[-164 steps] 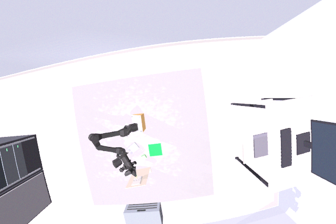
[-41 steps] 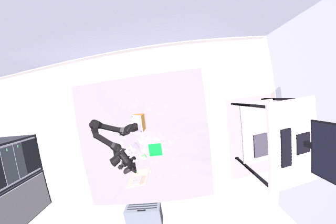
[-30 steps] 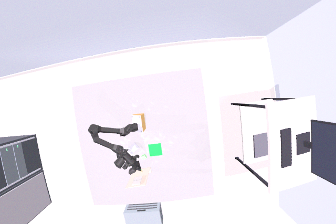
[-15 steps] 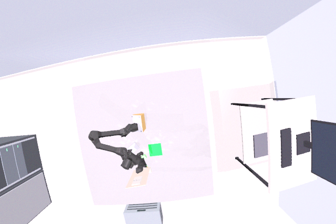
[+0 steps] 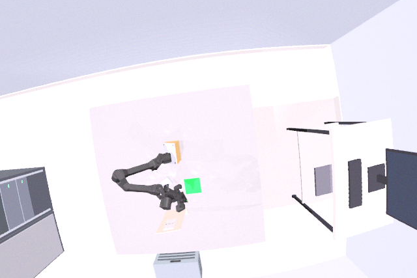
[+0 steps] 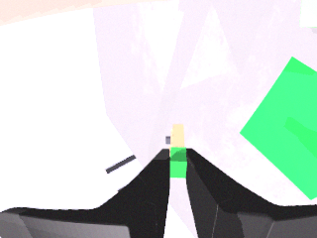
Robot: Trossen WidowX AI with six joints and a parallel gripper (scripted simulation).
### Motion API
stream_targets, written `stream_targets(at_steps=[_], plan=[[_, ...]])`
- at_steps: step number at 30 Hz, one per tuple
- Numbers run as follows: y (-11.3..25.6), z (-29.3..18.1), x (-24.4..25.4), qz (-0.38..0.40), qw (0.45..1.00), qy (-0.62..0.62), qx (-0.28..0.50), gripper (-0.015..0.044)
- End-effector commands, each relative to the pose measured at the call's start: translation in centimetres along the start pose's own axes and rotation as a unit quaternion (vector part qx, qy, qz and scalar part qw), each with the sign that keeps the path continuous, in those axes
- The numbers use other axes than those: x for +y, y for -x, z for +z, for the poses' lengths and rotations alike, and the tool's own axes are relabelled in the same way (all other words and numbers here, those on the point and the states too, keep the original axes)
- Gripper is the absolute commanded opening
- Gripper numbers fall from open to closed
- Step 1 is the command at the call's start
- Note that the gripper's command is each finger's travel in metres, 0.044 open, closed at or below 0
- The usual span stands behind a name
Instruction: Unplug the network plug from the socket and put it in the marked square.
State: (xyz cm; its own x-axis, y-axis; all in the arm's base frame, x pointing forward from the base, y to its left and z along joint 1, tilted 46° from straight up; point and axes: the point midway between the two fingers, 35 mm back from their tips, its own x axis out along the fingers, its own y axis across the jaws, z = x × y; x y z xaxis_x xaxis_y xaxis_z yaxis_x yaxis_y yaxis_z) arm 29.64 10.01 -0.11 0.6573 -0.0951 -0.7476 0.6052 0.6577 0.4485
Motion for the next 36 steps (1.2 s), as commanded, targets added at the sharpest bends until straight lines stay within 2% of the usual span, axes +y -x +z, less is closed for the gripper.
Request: stream_targets(at_steps=[1,26,36], plan=[[-0.6,-0.9,-0.7,-0.026,1.000,0.002,-0.006,0.0000],[-2.7,-4.5,-5.9,-0.144,0.986,0.038,-0.072,0.0000],[-3.2,-4.7,-6.8,-0.153,0.984,0.043,-0.081,0.0000]])
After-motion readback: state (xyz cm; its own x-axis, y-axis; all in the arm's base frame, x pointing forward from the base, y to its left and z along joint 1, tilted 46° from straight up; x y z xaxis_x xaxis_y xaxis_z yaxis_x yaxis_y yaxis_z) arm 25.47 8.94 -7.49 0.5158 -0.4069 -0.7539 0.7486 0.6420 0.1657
